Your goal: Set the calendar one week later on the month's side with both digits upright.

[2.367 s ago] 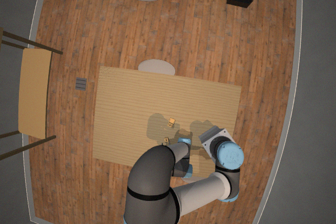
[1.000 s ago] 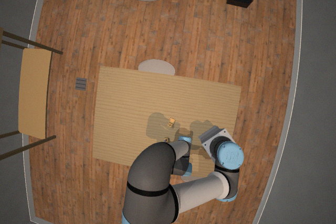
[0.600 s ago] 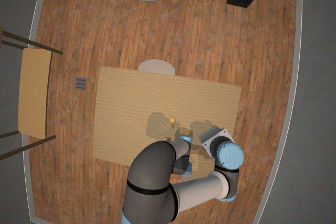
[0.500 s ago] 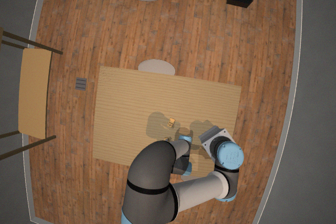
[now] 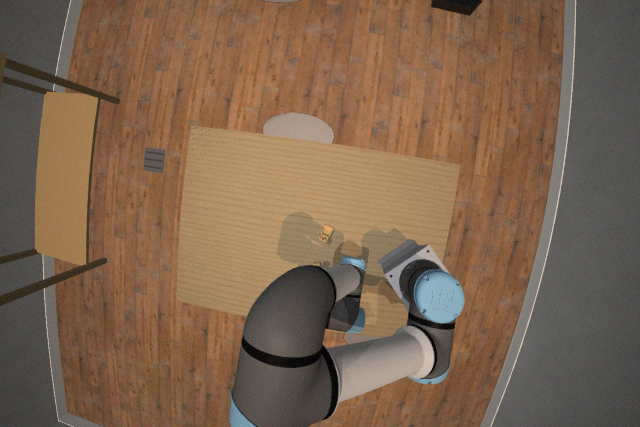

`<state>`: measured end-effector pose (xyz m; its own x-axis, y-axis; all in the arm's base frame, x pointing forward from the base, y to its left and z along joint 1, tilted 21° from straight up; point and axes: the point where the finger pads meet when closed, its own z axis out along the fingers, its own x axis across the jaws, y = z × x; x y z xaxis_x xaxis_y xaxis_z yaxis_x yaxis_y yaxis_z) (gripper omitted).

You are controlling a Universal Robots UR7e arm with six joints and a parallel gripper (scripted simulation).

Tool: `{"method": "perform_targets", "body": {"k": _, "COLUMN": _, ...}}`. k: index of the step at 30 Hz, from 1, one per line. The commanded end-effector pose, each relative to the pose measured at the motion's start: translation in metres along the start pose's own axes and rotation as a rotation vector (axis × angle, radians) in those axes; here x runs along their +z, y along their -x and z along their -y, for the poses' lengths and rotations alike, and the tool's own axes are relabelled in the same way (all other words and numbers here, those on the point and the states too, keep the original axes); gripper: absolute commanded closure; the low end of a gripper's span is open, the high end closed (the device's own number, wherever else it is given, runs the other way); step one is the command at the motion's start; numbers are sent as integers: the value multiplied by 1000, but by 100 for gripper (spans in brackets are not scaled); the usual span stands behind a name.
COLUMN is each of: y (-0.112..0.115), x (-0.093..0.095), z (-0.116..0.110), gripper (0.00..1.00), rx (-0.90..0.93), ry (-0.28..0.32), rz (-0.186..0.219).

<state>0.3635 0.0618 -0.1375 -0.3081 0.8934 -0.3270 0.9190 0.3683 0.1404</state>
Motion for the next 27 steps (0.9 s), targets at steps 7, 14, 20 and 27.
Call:
{"method": "perform_targets", "body": {"k": 7, "y": -2, "x": 0, "z": 0, "gripper": 0, "rx": 288, "ry": 1, "rz": 0}}
{"method": "perform_targets", "body": {"k": 14, "y": -3, "x": 1, "z": -2, "gripper": 0, "rx": 471, "ry": 1, "rz": 0}}
{"method": "perform_targets", "body": {"k": 20, "y": -4, "x": 1, "z": -3, "gripper": 0, "rx": 603, "ry": 1, "rz": 0}}
{"method": "perform_targets", "body": {"k": 27, "y": -4, "x": 2, "z": -6, "gripper": 0, "rx": 772, "ry": 1, "rz": 0}}
